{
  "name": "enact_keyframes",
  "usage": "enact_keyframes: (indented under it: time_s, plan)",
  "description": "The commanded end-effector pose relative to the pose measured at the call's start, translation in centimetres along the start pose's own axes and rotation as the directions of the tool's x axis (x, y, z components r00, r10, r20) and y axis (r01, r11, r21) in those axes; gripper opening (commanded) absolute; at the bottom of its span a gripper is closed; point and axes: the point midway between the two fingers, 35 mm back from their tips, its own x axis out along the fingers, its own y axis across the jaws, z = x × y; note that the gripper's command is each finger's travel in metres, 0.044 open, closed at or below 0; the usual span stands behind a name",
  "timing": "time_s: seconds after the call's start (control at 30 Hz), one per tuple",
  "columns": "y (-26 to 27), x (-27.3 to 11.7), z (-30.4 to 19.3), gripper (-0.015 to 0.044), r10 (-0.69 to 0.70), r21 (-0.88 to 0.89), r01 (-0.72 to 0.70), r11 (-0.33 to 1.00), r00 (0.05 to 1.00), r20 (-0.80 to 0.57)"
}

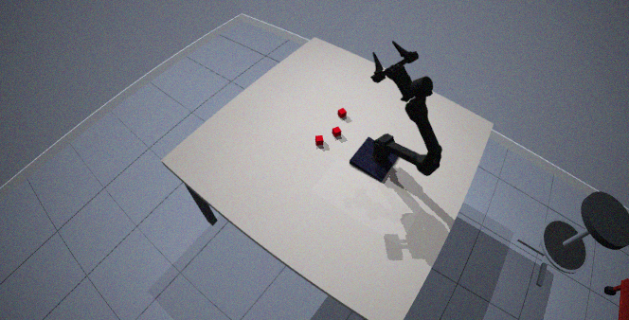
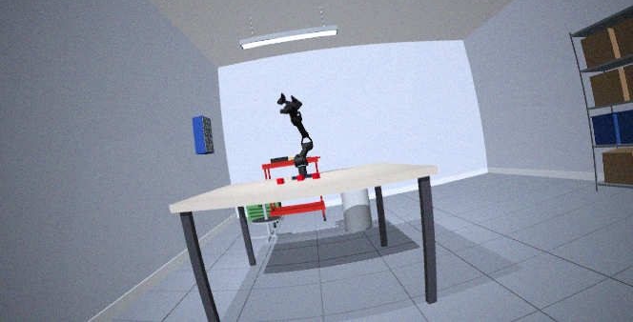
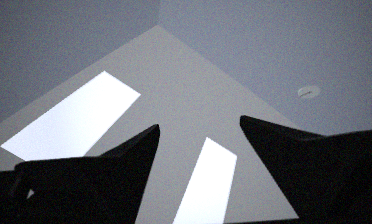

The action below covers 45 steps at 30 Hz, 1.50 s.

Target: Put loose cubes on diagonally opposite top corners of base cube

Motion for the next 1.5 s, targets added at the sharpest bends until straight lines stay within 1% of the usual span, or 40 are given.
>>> enact_keyframes:
  time_s: [0.0,0.13,0.27,0.43,0.53,0.67,0.8,0.93,1.07,1.2,1.33,1.47]
  plan:
    - [0.0,0.1,0.1,0.0374,-0.002,-0.009,0.002,1.0,1.0,0.005]
    - [-0.9,1.6,2.4,0.0269,-0.043,-0.181,0.06,0.982,0.994,0.096]
    - [-2.1,3.1,5.3,0.0265,-0.092,-0.369,0.164,0.915,0.974,0.205]
    - [-3.6,4.6,9.0,0.0265,-0.152,-0.557,0.326,0.764,0.93,0.336]
    - [-4.5,5.3,11.2,0.0265,-0.188,-0.638,0.428,0.64,0.892,0.41]
    - [-5.7,5.8,14.2,0.0265,-0.234,-0.706,0.552,0.443,0.831,0.504]
    - [-6.9,6.1,17.1,0.0265,-0.277,-0.729,0.648,0.22,0.758,0.59]
    - [-8.1,6.1,19.9,0.0265,-0.318,-0.715,0.699,-0.016,0.674,0.667]
    - [-9.3,5.8,22.7,0.0265,-0.355,-0.672,0.697,-0.25,0.58,0.733]
    - [-10.4,5.3,25.2,0.0265,-0.389,-0.617,0.634,-0.466,0.48,0.787]
    - [-11.5,4.5,27.6,0.0265,-0.418,-0.56,0.516,-0.648,0.373,0.828]
    - [-12.6,3.6,29.8,0.0265,-0.443,-0.512,0.35,-0.784,0.262,0.857]
